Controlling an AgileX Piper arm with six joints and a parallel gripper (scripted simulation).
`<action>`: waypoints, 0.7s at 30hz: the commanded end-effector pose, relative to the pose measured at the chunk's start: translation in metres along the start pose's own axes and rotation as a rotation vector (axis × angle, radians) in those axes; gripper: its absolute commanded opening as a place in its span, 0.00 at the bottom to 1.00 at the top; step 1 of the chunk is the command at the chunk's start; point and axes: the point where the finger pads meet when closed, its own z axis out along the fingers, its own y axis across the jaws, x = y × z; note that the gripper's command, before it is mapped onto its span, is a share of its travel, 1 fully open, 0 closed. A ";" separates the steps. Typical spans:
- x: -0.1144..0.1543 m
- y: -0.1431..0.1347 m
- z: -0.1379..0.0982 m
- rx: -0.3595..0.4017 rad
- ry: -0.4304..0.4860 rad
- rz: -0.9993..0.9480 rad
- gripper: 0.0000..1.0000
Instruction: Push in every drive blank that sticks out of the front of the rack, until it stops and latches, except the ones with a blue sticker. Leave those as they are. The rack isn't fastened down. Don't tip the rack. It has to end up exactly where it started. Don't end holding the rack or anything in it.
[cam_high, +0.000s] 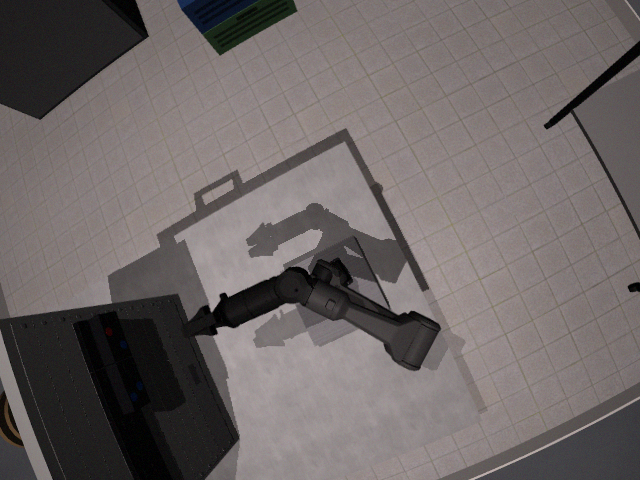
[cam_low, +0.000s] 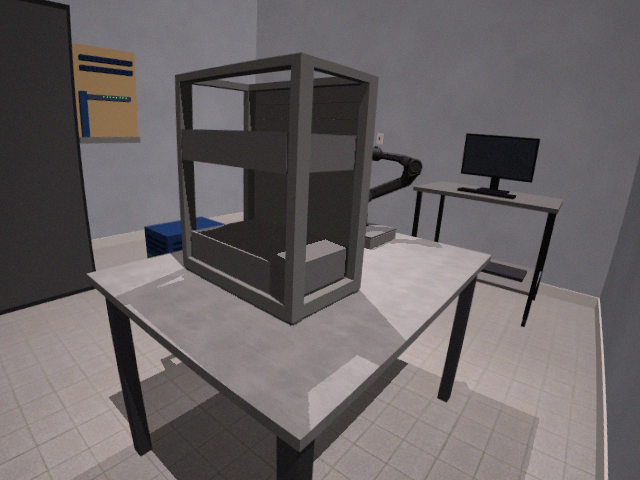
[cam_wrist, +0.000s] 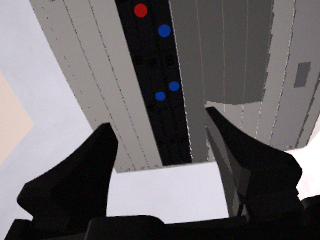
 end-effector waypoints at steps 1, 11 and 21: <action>-0.001 0.000 0.001 0.004 -0.004 0.003 1.00; 0.000 0.000 0.004 0.005 -0.006 0.001 1.00; 0.002 -0.001 0.013 0.010 -0.008 0.001 1.00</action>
